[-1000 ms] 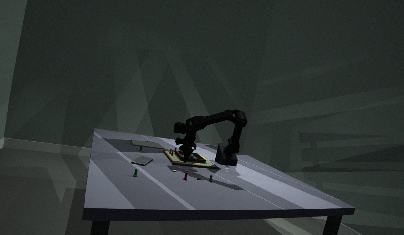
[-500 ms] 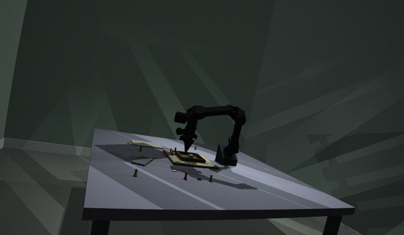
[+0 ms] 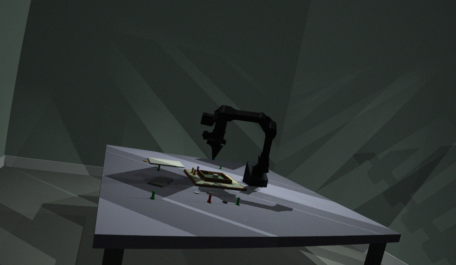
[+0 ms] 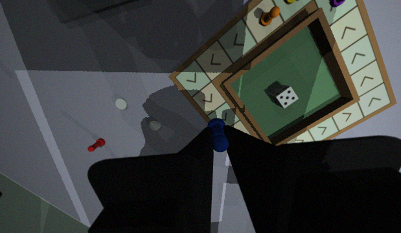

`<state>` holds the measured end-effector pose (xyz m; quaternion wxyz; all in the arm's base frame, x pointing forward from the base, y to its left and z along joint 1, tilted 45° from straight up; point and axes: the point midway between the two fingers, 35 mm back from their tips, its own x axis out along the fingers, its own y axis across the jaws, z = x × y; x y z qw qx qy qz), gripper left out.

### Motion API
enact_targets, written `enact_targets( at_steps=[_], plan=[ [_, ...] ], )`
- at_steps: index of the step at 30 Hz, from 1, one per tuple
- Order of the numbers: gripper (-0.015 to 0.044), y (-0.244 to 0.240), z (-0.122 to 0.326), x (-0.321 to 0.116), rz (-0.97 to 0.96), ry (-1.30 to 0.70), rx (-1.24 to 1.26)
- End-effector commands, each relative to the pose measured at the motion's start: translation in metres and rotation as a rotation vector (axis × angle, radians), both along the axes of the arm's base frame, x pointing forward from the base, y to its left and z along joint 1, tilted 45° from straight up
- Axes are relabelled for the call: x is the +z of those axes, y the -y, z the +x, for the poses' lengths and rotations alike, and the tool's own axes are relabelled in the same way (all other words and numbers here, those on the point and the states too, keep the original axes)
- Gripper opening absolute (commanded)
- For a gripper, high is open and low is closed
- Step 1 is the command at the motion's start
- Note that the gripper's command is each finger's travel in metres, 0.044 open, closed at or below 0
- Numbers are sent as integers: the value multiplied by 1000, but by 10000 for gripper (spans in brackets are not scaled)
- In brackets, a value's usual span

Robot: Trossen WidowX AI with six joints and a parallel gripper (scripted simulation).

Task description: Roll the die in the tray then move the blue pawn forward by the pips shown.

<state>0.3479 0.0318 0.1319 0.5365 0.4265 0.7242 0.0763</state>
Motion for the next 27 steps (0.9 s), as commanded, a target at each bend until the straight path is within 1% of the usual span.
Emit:
enact_targets(
  at_steps=[1,27],
  plan=[
    [0,2,-7,0,-2,-3,7],
    [0,0,-88,-29,-4,-8,7]
  ],
)
